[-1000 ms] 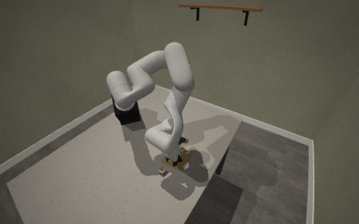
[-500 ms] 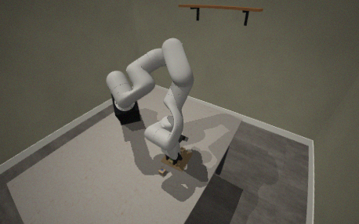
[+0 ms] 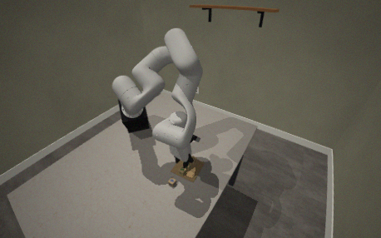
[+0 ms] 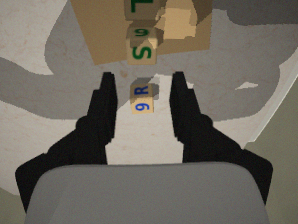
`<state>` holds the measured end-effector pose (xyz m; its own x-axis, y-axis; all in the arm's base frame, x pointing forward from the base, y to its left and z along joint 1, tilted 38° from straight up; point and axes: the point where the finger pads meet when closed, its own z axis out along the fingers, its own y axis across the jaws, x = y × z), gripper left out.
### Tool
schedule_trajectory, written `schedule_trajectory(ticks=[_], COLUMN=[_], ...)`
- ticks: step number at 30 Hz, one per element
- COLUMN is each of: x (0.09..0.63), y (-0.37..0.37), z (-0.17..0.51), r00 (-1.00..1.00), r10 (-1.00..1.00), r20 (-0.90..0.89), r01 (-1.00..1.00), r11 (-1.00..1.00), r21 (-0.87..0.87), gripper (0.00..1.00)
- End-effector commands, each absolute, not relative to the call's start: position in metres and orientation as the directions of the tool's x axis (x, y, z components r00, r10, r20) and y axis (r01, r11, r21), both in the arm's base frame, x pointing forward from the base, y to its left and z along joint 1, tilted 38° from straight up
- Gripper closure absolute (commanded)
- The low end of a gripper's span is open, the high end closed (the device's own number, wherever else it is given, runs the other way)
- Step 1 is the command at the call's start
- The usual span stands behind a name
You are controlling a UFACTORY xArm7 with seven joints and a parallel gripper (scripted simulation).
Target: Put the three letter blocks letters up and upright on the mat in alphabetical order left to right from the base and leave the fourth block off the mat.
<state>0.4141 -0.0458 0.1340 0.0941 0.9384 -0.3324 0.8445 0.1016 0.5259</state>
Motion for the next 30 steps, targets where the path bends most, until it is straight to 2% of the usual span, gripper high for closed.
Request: schedule_trajectory(ticks=[1,6,7,30], x=[0.4091,0.4078,0.4078,0.4071], y=[-0.0425,-0.0416,-0.0416,-0.0412], z=[0.1421,0.1440,0.1440,0.1450], r00=[0.096,0.096,0.096,0.096], r10=[0.938,0.938,0.938,0.938], r20=[-0.334,-0.334,-0.334,-0.334], r01=[0.847,0.847,0.847,0.847], r11=[0.099,0.099,0.099,0.099], r21=[0.522,0.522,0.522,0.522], gripper=[0.53,0.53,0.00,0.00])
